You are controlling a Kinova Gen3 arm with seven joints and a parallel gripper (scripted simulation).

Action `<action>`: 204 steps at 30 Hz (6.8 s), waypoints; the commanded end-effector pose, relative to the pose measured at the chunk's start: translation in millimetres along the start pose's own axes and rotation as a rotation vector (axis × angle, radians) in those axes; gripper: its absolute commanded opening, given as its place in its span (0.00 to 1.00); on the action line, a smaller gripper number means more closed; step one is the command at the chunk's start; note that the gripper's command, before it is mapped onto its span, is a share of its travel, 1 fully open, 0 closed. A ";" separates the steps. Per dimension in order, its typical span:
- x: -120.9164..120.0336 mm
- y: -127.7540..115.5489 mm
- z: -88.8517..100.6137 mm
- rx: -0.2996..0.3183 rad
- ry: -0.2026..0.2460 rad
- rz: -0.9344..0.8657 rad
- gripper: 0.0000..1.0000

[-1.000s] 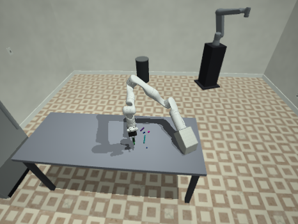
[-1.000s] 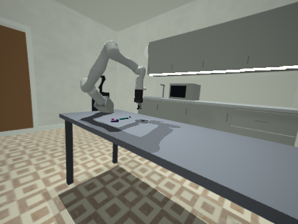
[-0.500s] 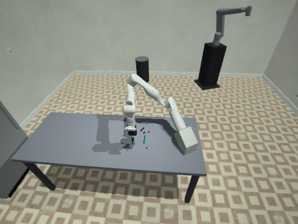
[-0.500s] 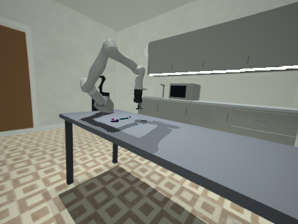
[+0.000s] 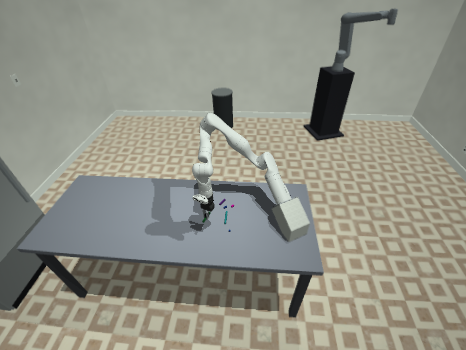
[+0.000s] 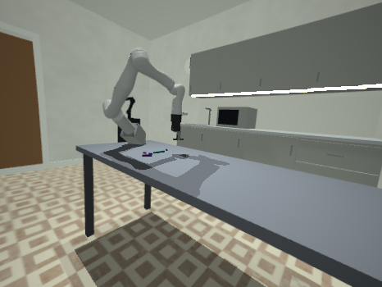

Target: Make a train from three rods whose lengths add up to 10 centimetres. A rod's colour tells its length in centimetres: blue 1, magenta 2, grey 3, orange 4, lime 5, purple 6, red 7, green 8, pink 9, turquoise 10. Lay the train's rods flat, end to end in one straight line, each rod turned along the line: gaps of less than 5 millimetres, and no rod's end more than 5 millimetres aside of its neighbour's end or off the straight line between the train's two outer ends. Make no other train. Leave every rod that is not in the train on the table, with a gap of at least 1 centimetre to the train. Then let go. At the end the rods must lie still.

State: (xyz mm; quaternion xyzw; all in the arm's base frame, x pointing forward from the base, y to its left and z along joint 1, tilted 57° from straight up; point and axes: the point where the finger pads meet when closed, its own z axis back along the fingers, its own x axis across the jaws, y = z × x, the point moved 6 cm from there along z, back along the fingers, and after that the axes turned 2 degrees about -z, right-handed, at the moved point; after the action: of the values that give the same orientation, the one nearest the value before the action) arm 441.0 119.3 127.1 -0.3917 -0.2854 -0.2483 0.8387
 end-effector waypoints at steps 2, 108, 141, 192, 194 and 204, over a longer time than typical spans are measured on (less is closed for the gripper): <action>3.8 -2.3 3.4 0.007 -0.005 -0.091 0.24; 27.0 -140.5 1.4 -0.003 0.008 -3.215 0.24; 18.0 -150.3 0.3 -0.016 0.006 -3.642 0.24; 16.1 -152.0 -0.4 -0.020 0.004 -3.740 0.24; 16.1 -151.9 -1.8 -0.019 0.004 -3.739 0.24; 16.0 -151.7 -21.9 -0.019 0.004 -3.739 0.24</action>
State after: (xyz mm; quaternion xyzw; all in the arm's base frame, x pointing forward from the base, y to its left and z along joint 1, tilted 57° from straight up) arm 361.4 19.6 207.6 -0.3852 0.2828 0.7329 0.4843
